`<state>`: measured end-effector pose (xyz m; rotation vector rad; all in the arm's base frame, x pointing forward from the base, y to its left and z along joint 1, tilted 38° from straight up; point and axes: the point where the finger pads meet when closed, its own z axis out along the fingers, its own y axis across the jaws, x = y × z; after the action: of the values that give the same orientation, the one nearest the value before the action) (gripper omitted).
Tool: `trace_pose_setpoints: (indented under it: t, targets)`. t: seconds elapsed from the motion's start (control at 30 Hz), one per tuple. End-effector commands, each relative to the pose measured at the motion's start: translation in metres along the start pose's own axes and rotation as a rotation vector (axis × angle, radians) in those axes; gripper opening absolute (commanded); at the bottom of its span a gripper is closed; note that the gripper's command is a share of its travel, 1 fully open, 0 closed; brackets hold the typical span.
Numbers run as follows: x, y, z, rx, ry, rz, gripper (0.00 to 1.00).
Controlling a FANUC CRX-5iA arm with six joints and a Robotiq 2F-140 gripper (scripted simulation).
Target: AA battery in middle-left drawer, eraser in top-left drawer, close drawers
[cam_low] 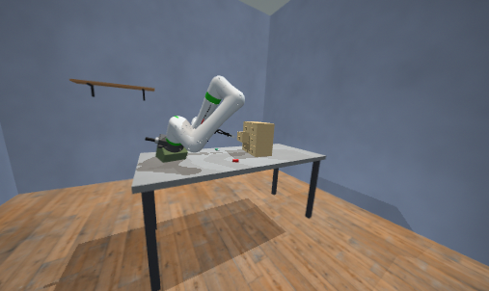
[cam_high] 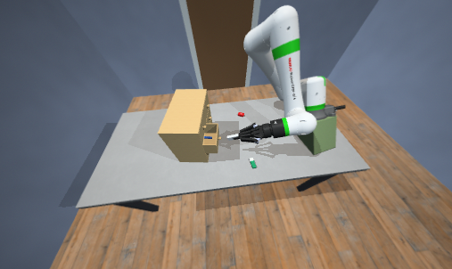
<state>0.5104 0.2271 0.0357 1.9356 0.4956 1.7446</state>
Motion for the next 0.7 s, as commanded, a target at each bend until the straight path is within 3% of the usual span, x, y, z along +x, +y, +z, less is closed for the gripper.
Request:
trace_pose_setpoints:
  t: [0.0, 0.67]
  targets:
    - [0.000, 0.000, 0.001, 0.000, 0.000, 0.000, 0.00]
    - [0.004, 0.000, 0.011, 0.000, 0.000, 0.000, 0.00]
